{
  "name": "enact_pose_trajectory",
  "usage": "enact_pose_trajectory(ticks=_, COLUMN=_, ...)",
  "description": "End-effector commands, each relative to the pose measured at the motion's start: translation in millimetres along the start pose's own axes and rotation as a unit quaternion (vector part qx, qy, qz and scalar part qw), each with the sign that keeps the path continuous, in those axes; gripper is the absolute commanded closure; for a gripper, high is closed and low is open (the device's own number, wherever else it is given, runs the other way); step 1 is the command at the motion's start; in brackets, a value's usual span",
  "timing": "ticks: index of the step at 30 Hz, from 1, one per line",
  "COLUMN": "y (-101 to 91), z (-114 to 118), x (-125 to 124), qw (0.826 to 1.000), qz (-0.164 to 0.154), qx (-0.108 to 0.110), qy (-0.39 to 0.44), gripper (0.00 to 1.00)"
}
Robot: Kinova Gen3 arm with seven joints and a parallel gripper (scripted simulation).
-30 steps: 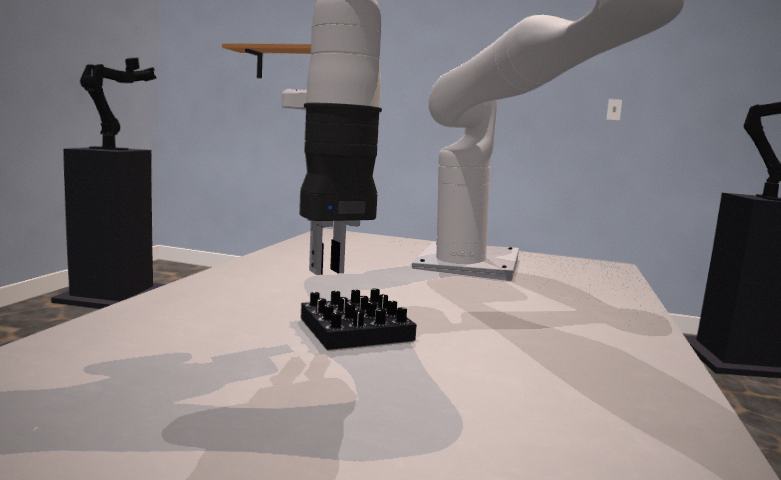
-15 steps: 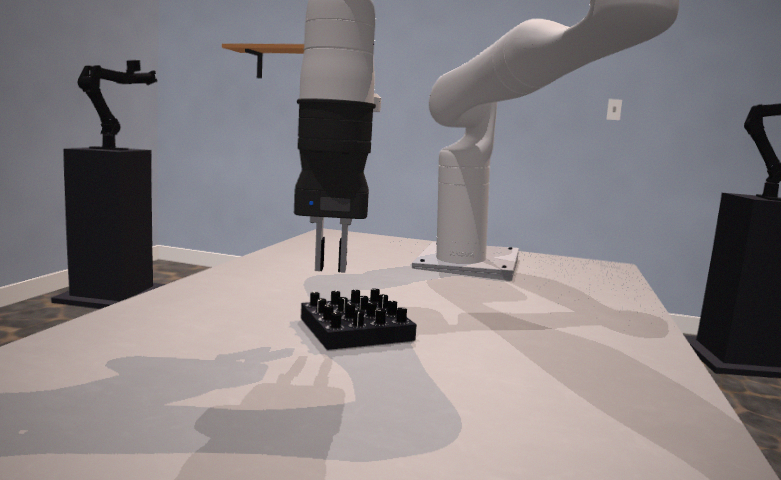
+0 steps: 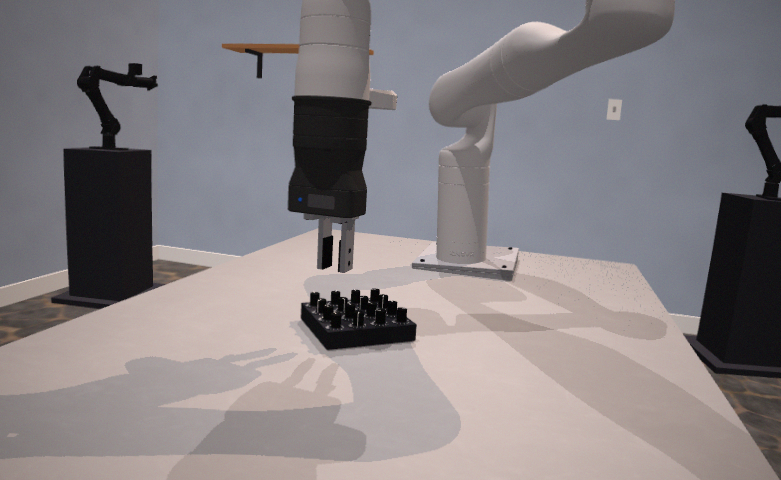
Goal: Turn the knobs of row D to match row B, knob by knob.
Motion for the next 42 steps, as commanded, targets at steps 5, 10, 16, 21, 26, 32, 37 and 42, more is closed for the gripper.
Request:
enact_pose_trajectory(ticks=5, y=-1.0, z=1.2, x=3.1, qw=0.997, qz=0.001, qx=-0.002, qy=0.071, gripper=0.54)
enact_pose_trajectory(ticks=10, y=-1.3, z=2.3, x=4.4, qw=0.995, qz=0.001, qx=-0.002, qy=0.101, gripper=0.54)
enact_pose_trajectory(ticks=16, y=-1.9, z=3.9, x=6.8, qw=0.989, qz=0.001, qx=-0.002, qy=0.149, gripper=0.54)
enact_pose_trajectory(ticks=21, y=-2.2, z=4.9, x=8.3, qw=0.984, qz=0.002, qx=-0.002, qy=0.177, gripper=0.54)
enact_pose_trajectory(ticks=26, y=-2.4, z=5.4, x=9.2, qw=0.981, qz=0.002, qx=-0.002, qy=0.194, gripper=0.54)
enact_pose_trajectory(ticks=32, y=-2.5, z=5.8, x=9.9, qw=0.978, qz=0.002, qx=-0.002, qy=0.206, gripper=0.54)
enact_pose_trajectory(ticks=37, y=-2.6, z=6.0, x=10.3, qw=0.977, qz=0.002, qx=-0.002, qy=0.212, gripper=0.54)
enact_pose_trajectory(ticks=42, y=-2.6, z=6.0, x=10.4, qw=0.977, qz=0.002, qx=-0.002, qy=0.214, gripper=0.54)
Point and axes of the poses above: the point where the finger pads meet when closed, its own y axis out along the fingers, its own z axis across the jaws, x = y × z, the point moved 10 cm from there along -y, back along the fingers, and after that the axes turned 14 degrees about -y, right-handed, at the moved point
